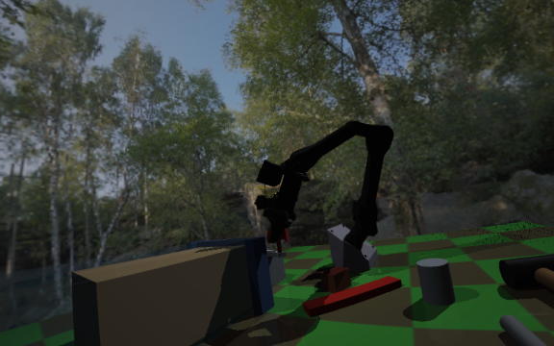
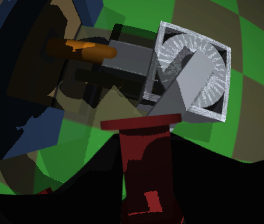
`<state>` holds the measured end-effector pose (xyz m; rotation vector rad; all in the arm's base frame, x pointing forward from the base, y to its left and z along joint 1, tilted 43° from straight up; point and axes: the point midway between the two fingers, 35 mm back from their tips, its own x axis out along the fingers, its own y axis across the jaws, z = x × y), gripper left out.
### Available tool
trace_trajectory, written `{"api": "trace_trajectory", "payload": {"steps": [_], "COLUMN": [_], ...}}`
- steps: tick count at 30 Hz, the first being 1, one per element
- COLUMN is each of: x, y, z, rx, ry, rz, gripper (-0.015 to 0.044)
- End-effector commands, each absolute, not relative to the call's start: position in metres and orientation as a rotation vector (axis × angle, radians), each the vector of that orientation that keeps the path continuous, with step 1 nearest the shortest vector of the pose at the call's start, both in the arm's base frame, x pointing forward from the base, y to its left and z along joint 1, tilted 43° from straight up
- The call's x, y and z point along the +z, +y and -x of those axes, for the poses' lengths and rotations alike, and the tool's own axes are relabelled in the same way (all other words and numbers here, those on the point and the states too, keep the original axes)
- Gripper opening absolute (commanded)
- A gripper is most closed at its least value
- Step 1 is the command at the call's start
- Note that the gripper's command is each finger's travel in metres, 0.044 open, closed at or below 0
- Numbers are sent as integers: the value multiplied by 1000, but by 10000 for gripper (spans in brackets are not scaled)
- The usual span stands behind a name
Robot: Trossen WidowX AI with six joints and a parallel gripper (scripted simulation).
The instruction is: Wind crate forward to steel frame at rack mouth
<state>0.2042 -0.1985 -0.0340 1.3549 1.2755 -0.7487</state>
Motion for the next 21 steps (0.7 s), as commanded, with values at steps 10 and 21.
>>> {"api": "trace_trajectory", "payload": {"steps": [10, 21], "x": [-34, -15], "y": [-198, -217], "z": [-204, -202], "rx": [-750, -750], "ry": [1279, 1278], "rz": [-1356, -1356], "gripper": [367, 440]}}
